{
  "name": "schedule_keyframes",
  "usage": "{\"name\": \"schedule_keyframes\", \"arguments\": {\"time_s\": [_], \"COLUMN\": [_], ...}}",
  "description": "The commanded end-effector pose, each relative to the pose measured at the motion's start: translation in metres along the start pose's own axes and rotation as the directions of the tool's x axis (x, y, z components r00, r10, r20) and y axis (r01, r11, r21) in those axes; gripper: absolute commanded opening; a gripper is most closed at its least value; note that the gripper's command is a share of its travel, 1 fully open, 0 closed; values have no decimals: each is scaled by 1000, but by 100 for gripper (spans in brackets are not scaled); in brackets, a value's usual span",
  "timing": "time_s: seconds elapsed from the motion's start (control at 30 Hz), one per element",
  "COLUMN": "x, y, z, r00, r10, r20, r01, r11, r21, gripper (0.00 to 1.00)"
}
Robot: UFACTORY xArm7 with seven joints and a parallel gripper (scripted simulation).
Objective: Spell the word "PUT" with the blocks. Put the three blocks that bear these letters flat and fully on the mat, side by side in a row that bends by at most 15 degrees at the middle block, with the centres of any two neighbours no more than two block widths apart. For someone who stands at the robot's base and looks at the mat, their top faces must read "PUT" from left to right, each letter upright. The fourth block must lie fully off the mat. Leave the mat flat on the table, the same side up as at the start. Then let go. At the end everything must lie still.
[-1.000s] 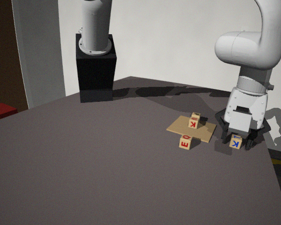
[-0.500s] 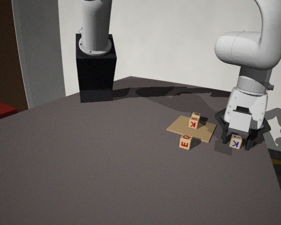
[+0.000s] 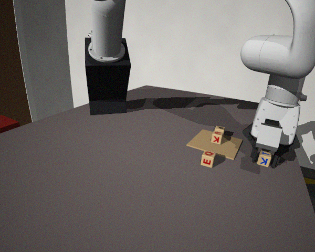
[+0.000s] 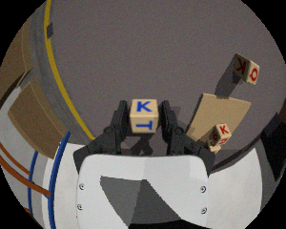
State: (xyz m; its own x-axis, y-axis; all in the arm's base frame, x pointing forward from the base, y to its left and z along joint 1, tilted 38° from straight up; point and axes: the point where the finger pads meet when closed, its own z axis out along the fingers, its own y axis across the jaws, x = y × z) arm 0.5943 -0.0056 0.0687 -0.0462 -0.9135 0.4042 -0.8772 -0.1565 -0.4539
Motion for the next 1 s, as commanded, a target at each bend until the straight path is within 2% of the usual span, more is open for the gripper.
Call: {"name": "schedule_keyframes", "arguments": {"time_s": [0.0,0.4,0.43,0.97], "x": [-1,-1,-1,-1], "y": [-1,-1,-1,-1], "z": [-1,-1,-1,-1], "r00": [1000,1000,1000,1000], "r10": [0,0,0,0], "r20": [2,2,2,2], "r01": [0,0,0,0], "r11": [1000,1000,1000,1000], "r21": [3,3,3,3], "gripper": [47,47,27,27]}}
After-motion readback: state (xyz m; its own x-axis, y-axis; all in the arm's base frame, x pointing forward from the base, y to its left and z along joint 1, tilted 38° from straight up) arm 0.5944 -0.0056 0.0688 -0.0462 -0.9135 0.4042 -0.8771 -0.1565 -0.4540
